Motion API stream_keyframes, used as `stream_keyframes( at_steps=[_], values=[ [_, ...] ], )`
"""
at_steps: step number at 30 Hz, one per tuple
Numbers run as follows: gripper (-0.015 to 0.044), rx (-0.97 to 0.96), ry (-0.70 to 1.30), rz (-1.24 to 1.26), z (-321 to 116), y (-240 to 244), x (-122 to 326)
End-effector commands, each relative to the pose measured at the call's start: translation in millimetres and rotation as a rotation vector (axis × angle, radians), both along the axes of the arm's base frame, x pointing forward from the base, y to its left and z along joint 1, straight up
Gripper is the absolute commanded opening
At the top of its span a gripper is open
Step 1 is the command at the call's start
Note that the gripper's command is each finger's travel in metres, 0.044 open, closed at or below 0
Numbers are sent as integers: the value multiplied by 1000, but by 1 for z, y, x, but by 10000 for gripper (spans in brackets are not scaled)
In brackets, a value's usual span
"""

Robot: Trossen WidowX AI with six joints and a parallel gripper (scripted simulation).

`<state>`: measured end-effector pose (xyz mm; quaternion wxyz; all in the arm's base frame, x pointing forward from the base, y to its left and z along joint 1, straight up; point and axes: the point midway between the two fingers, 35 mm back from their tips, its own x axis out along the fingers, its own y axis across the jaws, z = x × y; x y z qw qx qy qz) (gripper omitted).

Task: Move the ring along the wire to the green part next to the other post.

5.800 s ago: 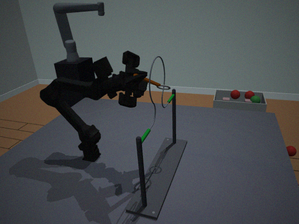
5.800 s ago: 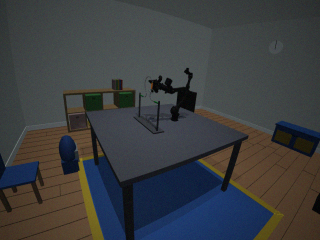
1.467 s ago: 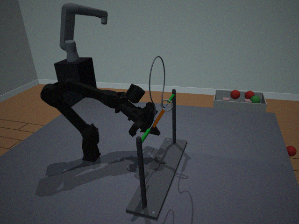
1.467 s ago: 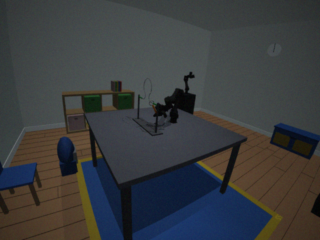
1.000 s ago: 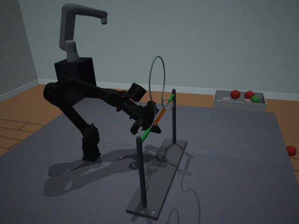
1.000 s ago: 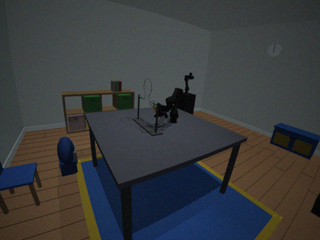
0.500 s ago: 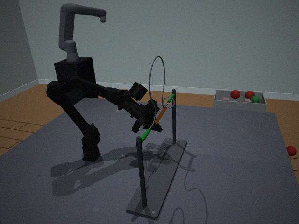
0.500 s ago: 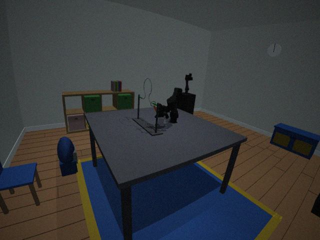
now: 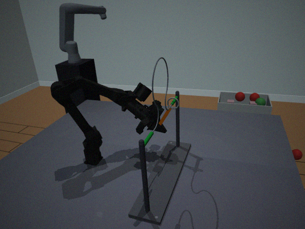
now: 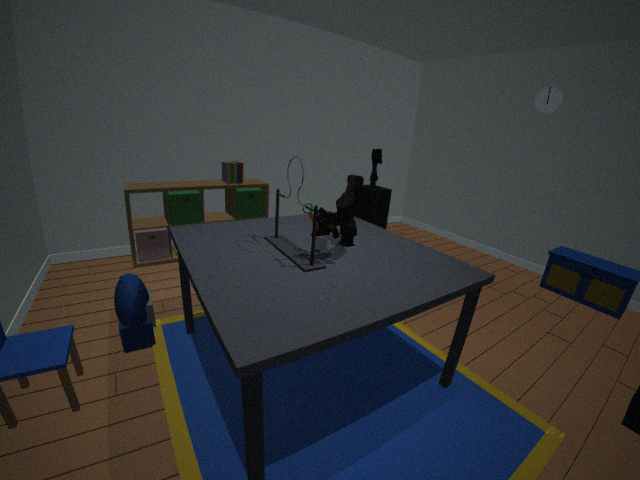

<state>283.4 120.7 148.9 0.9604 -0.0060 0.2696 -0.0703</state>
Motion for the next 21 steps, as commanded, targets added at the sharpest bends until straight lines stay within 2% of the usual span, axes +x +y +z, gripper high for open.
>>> stream_keyframes(
  at_steps=[1, 21],
  values=[
    [-150, 3, -5, -4, 1, 4, 1],
    [-150, 3, -5, -4, -13, 5, 1]
  ],
)
